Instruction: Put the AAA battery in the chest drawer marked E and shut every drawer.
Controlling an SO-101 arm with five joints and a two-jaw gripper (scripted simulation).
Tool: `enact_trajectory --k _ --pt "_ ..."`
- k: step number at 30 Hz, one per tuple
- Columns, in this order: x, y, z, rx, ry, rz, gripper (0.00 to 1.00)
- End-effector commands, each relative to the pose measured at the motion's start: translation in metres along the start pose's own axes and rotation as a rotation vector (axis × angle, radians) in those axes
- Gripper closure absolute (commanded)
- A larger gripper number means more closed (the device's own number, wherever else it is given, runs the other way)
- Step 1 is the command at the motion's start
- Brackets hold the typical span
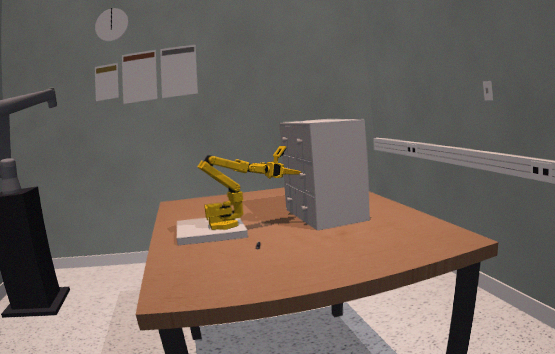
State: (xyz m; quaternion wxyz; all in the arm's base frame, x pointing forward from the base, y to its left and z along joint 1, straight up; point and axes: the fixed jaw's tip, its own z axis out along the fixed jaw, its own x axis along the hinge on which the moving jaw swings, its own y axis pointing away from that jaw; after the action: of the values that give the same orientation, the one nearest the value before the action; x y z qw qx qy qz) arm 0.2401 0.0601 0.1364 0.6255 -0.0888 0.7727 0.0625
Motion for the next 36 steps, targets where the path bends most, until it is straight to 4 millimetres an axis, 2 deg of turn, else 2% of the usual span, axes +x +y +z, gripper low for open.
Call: enact_trajectory --k 1,8,19,34,36 --pt "-0.010 -0.008 -0.008 0.033 0.003 0.009 0.50" --pt "-0.017 -0.016 -0.018 0.068 0.007 0.016 0.50" --pt "-0.025 -0.031 -0.045 0.143 0.018 0.033 0.50" --pt "-0.023 -0.042 -0.082 0.233 0.031 0.053 0.50" --pt "-0.023 -0.042 -0.082 0.233 0.031 0.053 0.50"
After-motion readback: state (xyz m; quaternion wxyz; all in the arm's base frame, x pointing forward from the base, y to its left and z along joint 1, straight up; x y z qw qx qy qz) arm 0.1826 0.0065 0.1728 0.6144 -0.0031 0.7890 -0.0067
